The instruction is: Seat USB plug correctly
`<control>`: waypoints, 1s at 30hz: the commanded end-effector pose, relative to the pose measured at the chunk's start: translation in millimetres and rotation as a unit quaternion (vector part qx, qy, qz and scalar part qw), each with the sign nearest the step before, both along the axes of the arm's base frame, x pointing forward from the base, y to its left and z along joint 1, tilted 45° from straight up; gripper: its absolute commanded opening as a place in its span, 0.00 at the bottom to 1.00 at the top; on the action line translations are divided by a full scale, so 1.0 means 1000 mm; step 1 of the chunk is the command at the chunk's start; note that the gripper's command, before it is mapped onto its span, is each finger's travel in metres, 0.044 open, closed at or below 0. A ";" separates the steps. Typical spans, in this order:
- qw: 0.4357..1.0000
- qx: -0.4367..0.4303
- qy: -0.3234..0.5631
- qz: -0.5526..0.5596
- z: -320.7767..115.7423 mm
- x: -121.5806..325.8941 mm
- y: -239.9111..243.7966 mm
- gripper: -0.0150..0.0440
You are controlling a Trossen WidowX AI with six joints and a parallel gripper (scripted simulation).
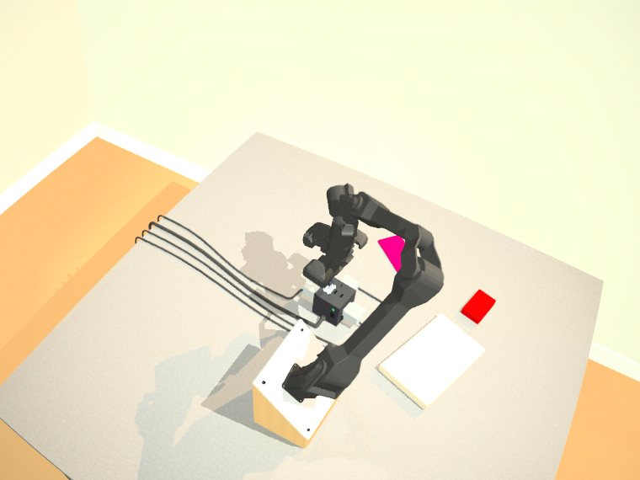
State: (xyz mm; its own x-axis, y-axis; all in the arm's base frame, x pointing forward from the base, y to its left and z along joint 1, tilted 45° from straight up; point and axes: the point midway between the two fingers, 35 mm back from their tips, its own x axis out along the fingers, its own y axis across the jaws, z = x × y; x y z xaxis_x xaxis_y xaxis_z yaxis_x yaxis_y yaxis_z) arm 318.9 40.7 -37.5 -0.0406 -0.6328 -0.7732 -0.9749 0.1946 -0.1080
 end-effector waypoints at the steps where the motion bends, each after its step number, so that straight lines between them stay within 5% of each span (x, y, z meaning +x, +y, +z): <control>1: 1.000 0.003 0.002 0.001 -0.001 0.000 0.000 0.25; 30: 1.000 0.003 0.002 0.001 -0.004 0.000 -0.002 0.25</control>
State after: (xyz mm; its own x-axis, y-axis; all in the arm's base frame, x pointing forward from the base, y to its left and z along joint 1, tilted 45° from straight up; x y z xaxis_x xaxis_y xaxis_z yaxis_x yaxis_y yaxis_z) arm 318.5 38.4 -40.2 -0.0416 -0.6312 -0.7745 -0.9748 0.1956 -0.1071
